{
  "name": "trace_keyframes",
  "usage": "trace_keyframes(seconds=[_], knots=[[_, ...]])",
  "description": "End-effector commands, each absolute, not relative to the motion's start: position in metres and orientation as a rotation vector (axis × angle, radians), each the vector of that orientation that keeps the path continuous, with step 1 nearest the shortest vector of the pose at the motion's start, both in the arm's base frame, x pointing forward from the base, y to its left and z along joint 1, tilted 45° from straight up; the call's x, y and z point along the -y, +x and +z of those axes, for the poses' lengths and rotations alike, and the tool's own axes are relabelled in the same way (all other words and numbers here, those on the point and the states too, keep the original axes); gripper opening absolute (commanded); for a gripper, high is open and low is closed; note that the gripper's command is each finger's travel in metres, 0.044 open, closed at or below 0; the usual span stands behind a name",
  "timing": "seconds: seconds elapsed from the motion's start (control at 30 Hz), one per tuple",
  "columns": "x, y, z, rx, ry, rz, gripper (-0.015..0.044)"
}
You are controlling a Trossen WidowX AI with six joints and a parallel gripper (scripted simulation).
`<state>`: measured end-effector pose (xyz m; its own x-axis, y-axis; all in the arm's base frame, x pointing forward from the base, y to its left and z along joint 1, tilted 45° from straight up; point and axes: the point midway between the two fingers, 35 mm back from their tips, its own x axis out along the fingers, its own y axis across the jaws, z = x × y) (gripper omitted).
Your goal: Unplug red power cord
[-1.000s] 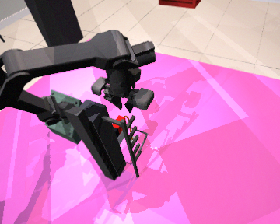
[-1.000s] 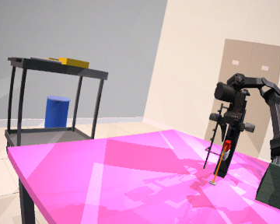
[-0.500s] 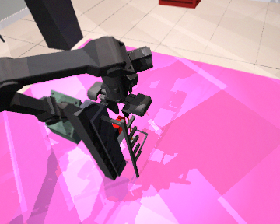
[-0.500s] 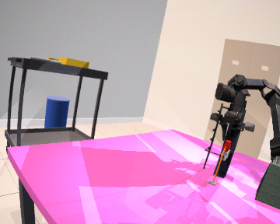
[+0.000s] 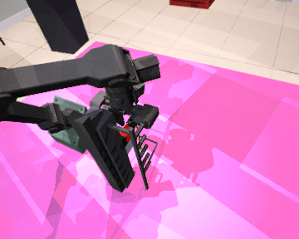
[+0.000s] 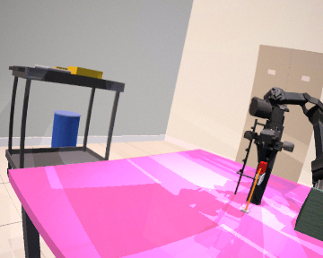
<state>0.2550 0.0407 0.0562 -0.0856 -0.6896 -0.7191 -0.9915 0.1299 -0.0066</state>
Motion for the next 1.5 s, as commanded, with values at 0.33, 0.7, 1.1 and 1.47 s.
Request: trace_keyframes(seconds=[0.33, 0.7, 1.1, 1.47], knots=[[-0.035, 0.254, 0.051, -1.838, -1.617, 0.678, 0.0048], [-0.037, 0.255, 0.05, -1.838, -1.617, 0.678, 0.0], [-0.051, 0.258, 0.037, -1.836, -1.617, 0.681, 0.0], [-0.065, 0.26, 0.027, -1.834, -1.618, 0.682, 0.0]])
